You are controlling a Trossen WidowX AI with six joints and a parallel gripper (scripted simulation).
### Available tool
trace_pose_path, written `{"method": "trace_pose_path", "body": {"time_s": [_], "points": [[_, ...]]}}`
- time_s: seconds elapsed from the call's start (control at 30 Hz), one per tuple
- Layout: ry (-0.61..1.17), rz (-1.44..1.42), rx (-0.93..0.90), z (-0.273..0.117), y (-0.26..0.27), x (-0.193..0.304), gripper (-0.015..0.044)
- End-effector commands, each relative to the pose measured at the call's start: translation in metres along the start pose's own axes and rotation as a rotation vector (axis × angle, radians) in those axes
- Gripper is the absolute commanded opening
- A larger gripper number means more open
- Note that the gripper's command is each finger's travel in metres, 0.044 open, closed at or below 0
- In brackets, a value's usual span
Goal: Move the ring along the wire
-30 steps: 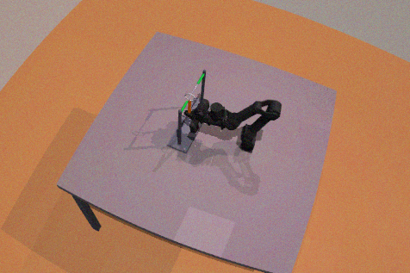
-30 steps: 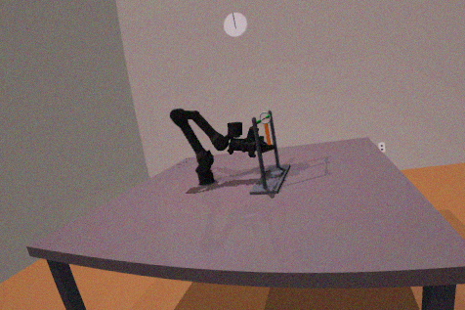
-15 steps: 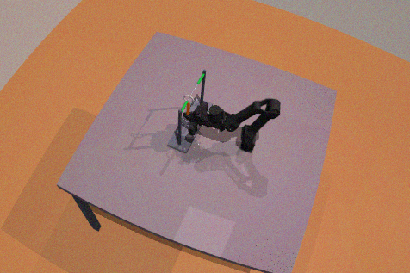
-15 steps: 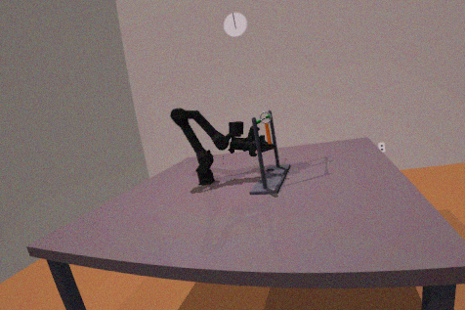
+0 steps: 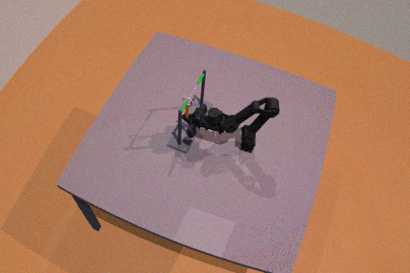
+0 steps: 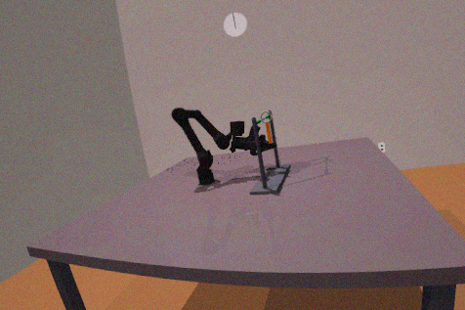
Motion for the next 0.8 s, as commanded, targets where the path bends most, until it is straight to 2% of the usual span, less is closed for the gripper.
{"method": "trace_pose_path", "body": {"time_s": [0.0,0.77], "points": [[0.006,0.003,0.003,0.001,0.005,0.0,-0.015],[0.007,0.003,0.002,0.004,0.018,0.013,-0.015]]}}
Point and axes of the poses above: the point midway between the two fingers, 35 mm back from their tips, its own z axis out along the fingers, its own y axis across the jaws, x = y × z, the point moved 6 cm from there along -z, back along the fingers, and after that the axes turned 7 degrees about -z, right-handed, at the moved point
